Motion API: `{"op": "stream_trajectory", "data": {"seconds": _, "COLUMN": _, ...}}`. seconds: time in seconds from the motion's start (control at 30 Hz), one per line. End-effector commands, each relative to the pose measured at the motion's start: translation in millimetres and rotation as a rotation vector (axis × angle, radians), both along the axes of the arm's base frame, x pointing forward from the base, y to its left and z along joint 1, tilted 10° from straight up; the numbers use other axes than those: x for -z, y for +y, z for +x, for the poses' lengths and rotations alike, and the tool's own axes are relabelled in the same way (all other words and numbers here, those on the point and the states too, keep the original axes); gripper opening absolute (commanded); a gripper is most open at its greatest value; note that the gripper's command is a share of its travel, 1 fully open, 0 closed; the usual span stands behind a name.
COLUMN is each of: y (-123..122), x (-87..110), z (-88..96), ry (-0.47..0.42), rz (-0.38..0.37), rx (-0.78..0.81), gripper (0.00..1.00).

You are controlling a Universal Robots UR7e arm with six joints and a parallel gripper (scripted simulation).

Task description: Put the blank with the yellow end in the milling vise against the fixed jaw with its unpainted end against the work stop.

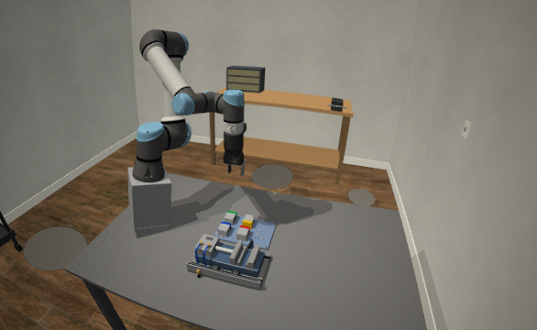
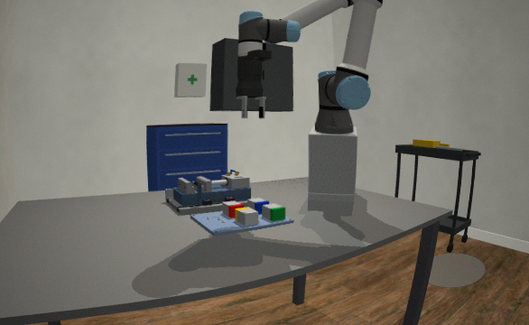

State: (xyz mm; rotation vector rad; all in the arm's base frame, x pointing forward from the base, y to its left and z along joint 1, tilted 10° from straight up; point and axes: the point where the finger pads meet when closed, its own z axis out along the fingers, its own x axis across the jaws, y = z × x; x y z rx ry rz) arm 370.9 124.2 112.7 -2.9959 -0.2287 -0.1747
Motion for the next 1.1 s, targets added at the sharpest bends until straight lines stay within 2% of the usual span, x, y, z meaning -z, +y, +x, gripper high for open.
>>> {"op": "stream_trajectory", "data": {"seconds": 0.0, "y": -0.1, "x": -0.3, "z": 0.3, "ry": 0.011, "rz": 0.009, "rx": 0.089, "gripper": 1.0}}
{"op": "stream_trajectory", "data": {"seconds": 0.1, "y": -0.3, "x": -0.1, "z": 0.4, "ry": 0.031, "rz": 0.024, "rx": 0.225, "gripper": 1.0}}
{"op": "stream_trajectory", "data": {"seconds": 0.5, "y": -0.3, "x": -0.1, "z": 0.4, "ry": 0.031, "rz": 0.024, "rx": 0.225, "gripper": 1.0}}
{"op": "stream_trajectory", "data": {"seconds": 0.67, "y": -0.4, "x": 0.0, "z": 0.4, "ry": 0.063, "rz": 0.048, "rx": 0.45, "gripper": 1.0}}
{"op": "stream_trajectory", "data": {"seconds": 1.07, "y": -0.4, "x": 0.0, "z": 0.4, "ry": 0.063, "rz": 0.048, "rx": 0.45, "gripper": 1.0}}
